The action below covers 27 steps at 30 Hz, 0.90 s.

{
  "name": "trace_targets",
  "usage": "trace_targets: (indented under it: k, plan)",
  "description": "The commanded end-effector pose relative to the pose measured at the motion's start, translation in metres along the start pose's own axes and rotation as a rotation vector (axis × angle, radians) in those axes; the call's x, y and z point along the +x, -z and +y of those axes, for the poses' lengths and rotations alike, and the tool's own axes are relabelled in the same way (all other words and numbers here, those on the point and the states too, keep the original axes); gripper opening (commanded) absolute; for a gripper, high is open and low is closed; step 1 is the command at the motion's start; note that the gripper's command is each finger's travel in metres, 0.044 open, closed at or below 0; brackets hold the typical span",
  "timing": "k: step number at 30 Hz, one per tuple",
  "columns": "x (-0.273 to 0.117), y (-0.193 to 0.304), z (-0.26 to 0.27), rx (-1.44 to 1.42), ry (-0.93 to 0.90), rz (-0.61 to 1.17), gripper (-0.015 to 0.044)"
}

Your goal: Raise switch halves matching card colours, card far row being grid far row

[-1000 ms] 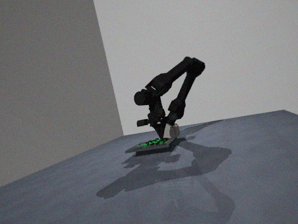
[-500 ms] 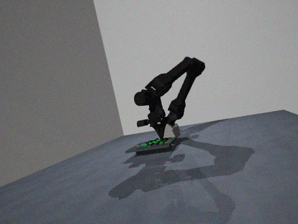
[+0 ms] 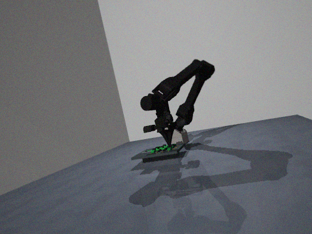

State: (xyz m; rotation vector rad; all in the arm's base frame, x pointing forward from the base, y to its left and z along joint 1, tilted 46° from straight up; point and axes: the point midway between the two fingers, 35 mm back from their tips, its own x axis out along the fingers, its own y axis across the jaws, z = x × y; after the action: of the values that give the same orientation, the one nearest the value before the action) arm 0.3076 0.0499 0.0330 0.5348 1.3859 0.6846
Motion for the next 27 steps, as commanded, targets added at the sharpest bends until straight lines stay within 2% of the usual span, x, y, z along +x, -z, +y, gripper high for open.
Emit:
trace_targets:
  k: [1, 27]
  plan:
    - [0.0012, 0.0003, 0.0002, 0.006, -0.005, 0.000, 0.0000]
    - [0.0047, 0.0004, 0.0003, 0.006, -0.005, 0.000, 0.0000]
